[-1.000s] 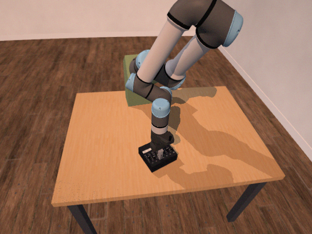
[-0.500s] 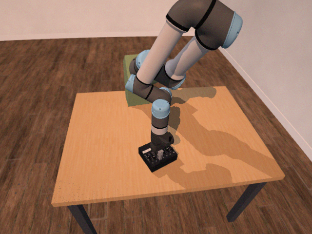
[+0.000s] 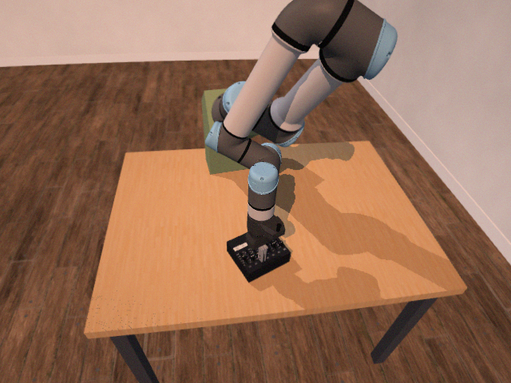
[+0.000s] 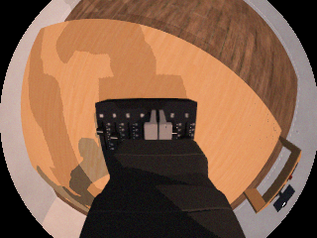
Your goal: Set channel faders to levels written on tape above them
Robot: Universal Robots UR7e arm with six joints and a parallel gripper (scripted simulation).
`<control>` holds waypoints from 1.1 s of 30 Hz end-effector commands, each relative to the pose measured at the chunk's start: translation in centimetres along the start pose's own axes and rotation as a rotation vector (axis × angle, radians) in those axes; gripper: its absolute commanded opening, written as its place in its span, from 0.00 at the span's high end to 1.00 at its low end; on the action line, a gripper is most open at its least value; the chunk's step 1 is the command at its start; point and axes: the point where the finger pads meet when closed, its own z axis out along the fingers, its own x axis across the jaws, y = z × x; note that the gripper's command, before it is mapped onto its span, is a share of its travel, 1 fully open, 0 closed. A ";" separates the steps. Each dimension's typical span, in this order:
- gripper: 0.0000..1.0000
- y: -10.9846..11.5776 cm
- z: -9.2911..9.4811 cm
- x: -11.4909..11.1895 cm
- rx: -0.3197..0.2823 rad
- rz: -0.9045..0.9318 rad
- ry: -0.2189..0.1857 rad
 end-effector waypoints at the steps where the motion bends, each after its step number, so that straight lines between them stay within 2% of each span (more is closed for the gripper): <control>1: 1.00 0.0 0.0 0.0 0.001 0.000 0.000; 33: 1.00 1.4 0.0 0.0 0.001 0.000 0.000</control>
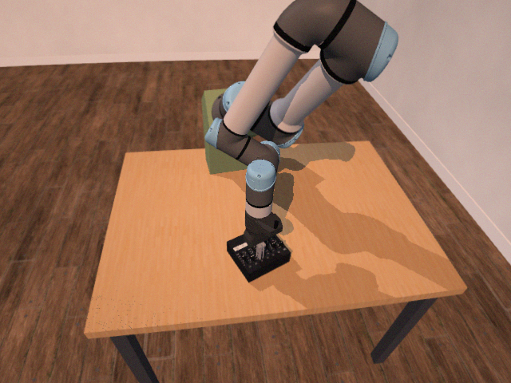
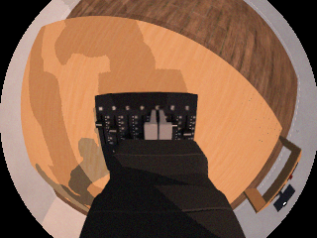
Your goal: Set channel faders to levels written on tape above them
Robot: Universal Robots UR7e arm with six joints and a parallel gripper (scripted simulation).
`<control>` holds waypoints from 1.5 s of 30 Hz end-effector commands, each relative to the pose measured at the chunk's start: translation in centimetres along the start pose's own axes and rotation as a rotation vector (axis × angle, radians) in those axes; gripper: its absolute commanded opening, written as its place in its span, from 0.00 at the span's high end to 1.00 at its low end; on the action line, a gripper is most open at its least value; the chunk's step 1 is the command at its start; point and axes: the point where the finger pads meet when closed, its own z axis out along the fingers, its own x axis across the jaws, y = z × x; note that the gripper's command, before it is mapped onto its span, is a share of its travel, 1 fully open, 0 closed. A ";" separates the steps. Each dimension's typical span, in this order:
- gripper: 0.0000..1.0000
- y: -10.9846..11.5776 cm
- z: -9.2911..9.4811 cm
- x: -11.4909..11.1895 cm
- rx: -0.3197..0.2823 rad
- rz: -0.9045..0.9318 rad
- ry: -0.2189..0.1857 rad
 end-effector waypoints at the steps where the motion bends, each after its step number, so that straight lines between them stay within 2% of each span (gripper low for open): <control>1: 1.00 0.3 0.0 0.0 0.000 0.000 0.000; 45: 1.00 1.2 0.0 0.0 0.000 0.000 0.000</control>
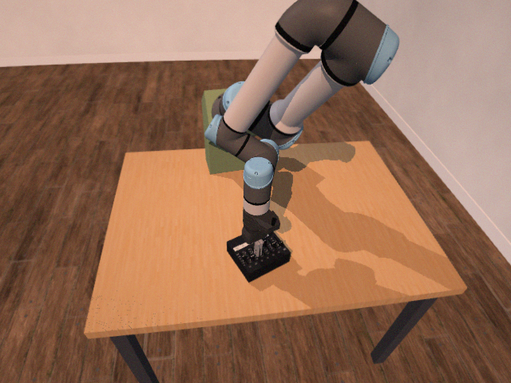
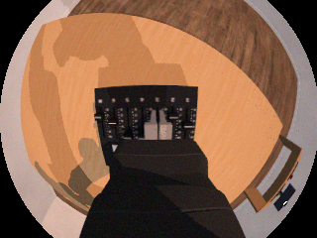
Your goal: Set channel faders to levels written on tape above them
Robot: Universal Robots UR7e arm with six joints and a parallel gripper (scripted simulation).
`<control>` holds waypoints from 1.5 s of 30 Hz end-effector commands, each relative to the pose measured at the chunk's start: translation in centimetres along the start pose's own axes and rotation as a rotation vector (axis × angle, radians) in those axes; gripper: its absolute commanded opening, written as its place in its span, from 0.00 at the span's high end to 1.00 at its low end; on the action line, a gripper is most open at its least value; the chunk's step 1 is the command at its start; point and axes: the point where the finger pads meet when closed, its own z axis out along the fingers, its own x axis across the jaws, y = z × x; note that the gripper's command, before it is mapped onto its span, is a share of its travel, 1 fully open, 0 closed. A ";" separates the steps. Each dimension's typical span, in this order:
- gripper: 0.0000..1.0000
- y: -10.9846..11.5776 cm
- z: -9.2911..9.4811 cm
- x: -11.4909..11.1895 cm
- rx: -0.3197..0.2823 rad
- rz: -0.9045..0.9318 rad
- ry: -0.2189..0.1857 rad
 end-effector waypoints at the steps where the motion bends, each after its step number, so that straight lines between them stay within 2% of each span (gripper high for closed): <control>1: 1.00 0.0 0.0 0.0 0.000 0.000 0.000; 32: 1.00 -0.6 -0.1 0.0 0.000 0.000 0.000; 45: 1.00 -0.6 -1.6 0.0 0.000 0.000 0.000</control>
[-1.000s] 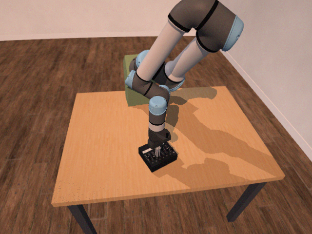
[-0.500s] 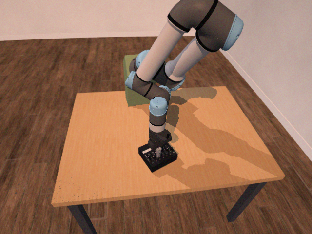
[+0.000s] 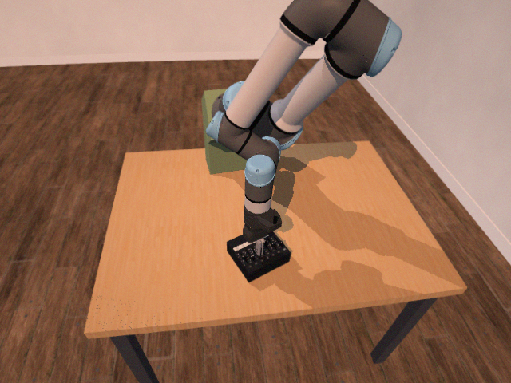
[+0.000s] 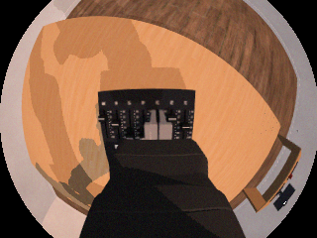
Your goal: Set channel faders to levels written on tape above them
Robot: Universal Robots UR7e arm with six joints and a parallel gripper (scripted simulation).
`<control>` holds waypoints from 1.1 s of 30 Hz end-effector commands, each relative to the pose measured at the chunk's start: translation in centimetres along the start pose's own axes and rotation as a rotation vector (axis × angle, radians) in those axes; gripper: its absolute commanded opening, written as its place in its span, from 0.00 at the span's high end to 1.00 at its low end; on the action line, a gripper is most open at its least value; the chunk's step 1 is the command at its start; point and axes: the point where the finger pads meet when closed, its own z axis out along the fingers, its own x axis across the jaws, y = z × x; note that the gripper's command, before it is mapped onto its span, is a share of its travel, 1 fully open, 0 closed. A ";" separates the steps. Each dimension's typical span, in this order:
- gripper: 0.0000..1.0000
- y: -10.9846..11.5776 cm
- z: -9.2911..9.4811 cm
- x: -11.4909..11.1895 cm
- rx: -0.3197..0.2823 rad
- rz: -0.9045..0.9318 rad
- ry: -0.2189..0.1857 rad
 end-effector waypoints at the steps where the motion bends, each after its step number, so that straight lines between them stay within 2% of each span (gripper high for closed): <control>1: 1.00 0.0 -0.7 0.0 0.000 -0.001 -0.001; 13: 1.00 0.0 -2.7 0.0 0.000 -0.001 -0.001; 30: 1.00 0.0 -2.8 0.0 0.000 -0.001 -0.001; 31: 0.00 0.0 -2.8 0.0 0.000 -0.001 -0.001; 33: 0.00 0.0 -2.8 0.0 0.000 -0.001 -0.001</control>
